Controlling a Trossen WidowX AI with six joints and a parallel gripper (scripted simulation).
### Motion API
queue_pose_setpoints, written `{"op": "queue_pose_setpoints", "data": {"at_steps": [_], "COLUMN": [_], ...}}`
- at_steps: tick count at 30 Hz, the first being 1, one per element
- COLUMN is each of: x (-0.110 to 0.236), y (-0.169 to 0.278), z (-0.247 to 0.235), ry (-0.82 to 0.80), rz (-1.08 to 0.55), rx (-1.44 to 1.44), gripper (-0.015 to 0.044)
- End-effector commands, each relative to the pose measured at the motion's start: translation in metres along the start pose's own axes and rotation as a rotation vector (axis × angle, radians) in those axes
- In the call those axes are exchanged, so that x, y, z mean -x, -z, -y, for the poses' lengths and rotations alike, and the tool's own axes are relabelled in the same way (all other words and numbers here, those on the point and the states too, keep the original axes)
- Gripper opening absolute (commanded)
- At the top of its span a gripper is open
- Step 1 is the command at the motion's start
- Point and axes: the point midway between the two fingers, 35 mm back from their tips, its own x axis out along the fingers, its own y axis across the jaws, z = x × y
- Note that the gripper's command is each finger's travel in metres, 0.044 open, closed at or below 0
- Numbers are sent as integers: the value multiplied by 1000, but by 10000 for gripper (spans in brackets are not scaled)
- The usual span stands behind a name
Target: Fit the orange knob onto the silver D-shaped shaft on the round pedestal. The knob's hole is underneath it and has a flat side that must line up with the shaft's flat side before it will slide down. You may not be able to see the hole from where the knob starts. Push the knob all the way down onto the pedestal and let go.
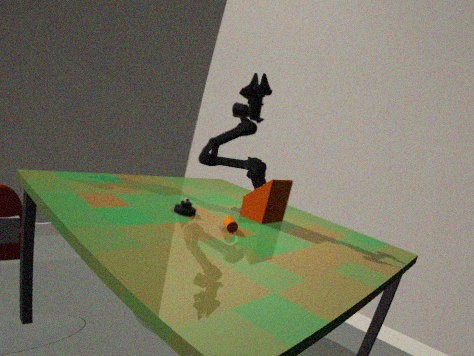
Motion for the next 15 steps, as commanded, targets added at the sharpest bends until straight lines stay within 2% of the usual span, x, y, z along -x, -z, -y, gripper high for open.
{"op": "queue_pose_setpoints", "data": {"at_steps": [1, 4, 8, 11, 15], "x": [-1, -19, -33, -29, -5], "y": [3, 46, 115, 156, 197], "z": [1, 21, 76, 127, 202], "ry": [6, 91, 255, 384, 571], "rz": [-10, -158, -418, -611, -868], "rx": [10, 153, 371, 503, 634], "gripper": [426, 440, 440, 440, 440]}}
